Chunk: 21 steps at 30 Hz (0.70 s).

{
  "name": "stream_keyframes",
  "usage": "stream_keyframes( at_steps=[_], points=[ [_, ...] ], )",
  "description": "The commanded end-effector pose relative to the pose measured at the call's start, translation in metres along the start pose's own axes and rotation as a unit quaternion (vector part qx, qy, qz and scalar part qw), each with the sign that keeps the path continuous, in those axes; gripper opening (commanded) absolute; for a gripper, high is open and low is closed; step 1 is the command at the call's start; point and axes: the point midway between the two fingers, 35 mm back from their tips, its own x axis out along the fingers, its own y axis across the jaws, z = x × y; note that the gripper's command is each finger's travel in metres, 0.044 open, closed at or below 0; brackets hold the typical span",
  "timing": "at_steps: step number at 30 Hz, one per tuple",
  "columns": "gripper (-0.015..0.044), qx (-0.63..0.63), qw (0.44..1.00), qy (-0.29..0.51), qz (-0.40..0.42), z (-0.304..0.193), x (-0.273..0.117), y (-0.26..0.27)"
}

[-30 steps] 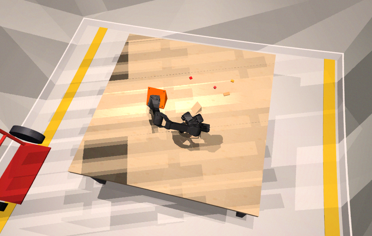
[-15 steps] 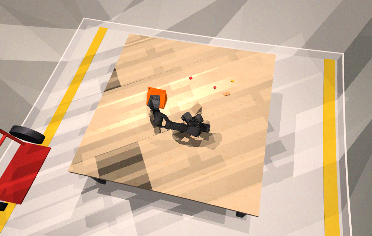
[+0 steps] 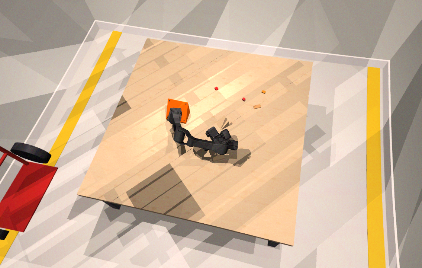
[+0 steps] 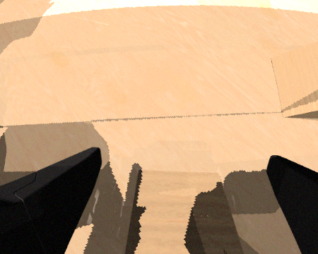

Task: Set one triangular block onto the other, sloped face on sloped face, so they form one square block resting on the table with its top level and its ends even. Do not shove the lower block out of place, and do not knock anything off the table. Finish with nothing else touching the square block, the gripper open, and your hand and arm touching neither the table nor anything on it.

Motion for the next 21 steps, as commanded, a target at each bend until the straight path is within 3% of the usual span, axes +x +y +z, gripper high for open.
stream_keyframes(
  at_steps=[1,5,11,21],
  points=[
    [0.044,0.0,0.999,0.029,-0.032,0.018,-0.024,-0.001],
    [0.044,-0.002,0.992,0.075,-0.105,0.058,-0.068,0.003],
    [0.044,-0.008,0.989,0.09,-0.115,0.06,-0.075,0.003],
    [0.044,-0.027,0.934,0.355,-0.023,0.051,-0.021,-0.024]
  ],
)
